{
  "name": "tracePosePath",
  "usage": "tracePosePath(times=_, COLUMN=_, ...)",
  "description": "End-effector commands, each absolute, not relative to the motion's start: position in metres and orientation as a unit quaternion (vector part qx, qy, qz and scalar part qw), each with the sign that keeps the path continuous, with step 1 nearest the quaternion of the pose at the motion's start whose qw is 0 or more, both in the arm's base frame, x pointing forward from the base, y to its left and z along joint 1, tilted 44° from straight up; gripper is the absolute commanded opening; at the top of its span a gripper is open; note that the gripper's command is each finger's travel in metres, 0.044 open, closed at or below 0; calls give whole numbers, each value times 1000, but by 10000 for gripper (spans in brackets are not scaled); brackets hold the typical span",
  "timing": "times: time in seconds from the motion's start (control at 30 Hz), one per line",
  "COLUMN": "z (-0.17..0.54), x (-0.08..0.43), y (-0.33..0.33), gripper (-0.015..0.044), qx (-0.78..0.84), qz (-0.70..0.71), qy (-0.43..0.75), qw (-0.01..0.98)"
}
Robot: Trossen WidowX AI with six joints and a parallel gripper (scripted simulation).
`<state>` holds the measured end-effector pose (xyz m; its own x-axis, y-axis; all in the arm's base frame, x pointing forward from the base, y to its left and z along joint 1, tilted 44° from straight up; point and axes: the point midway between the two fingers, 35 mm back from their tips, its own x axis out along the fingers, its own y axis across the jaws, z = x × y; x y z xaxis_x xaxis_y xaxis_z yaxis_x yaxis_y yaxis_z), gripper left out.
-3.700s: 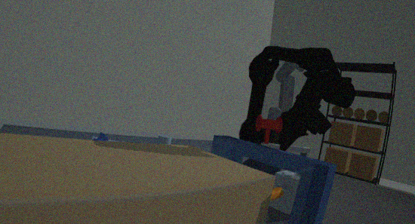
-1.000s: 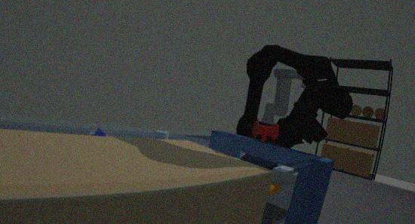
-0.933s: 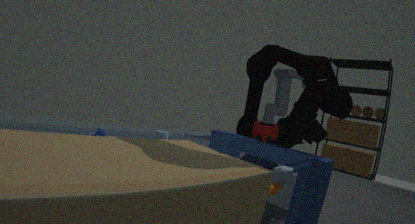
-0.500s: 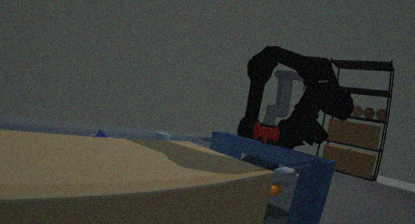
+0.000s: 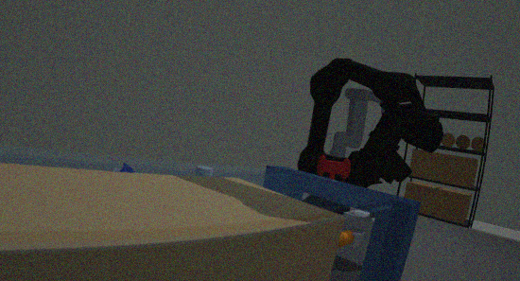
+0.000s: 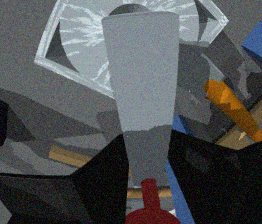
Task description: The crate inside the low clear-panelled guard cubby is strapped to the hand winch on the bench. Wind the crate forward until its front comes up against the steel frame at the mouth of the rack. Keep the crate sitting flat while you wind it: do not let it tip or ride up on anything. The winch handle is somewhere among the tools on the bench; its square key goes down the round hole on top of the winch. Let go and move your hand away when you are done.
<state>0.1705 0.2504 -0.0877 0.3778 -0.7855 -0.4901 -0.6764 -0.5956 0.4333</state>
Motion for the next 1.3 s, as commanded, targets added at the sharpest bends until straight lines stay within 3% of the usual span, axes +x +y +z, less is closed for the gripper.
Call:
tracePosePath(times=0.0, z=-88, x=171, y=249, gripper=0, qx=827, qz=-339, qy=-441, qw=83)
tracePosePath(times=1.27, z=-92, x=171, y=246, gripper=0, qx=827, qz=-339, qy=-441, qw=83)
